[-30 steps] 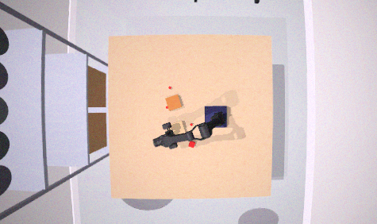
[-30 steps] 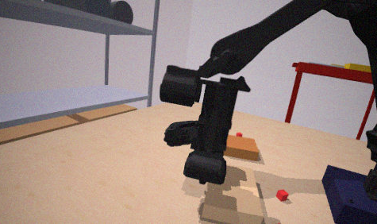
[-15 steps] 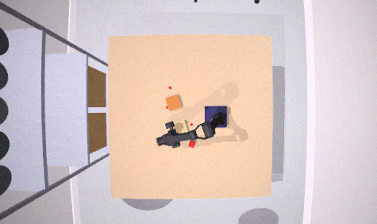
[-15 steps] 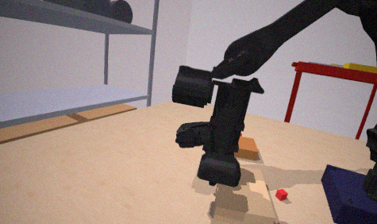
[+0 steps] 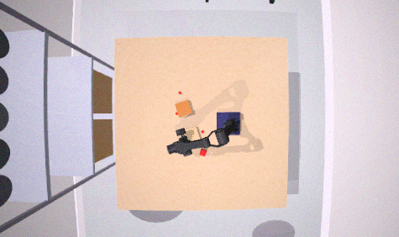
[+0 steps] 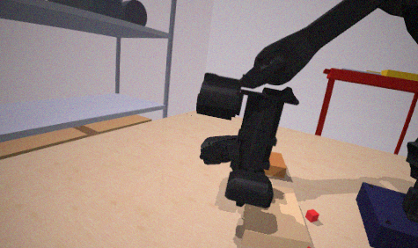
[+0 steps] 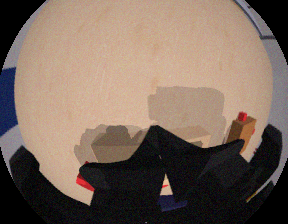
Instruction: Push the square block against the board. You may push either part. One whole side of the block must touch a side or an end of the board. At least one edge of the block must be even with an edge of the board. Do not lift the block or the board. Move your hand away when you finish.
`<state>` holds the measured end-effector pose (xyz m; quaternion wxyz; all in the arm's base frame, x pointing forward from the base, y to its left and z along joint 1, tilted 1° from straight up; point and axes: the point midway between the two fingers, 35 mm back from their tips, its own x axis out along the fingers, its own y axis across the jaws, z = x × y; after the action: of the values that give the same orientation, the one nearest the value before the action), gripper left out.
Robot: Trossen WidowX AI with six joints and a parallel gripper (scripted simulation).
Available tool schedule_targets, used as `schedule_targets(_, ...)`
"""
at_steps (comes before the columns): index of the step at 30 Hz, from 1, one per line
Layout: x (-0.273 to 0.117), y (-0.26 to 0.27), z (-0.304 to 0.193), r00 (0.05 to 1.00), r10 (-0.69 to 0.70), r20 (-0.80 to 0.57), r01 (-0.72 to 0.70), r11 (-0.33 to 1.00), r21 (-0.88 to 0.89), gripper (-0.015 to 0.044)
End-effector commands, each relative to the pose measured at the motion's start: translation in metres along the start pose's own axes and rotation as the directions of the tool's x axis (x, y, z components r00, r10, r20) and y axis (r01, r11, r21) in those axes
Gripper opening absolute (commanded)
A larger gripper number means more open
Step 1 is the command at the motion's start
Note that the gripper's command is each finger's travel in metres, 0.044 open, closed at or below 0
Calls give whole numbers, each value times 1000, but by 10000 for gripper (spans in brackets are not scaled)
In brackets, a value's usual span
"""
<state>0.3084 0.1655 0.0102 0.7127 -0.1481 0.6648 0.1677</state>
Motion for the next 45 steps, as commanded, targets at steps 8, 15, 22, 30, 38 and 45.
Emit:
schedule_targets(8, 8, 0, -12, 999, 0, -40, 0, 1000, 5, 0)
schedule_targets(15, 8, 0, -12, 999, 0, -40, 0, 1000, 5, 0)
schedule_targets(22, 8, 0, -12, 999, 0, -40, 0, 1000, 5, 0)
schedule_targets(30, 8, 0, -12, 999, 0, -40, 0, 1000, 5, 0)
schedule_targets(38, 7, 0, -6, 999, 0, -40, 0, 1000, 5, 0)
schedule_targets(45, 7, 0, 5, 999, 0, -39, 0, 1000, 5, 0)
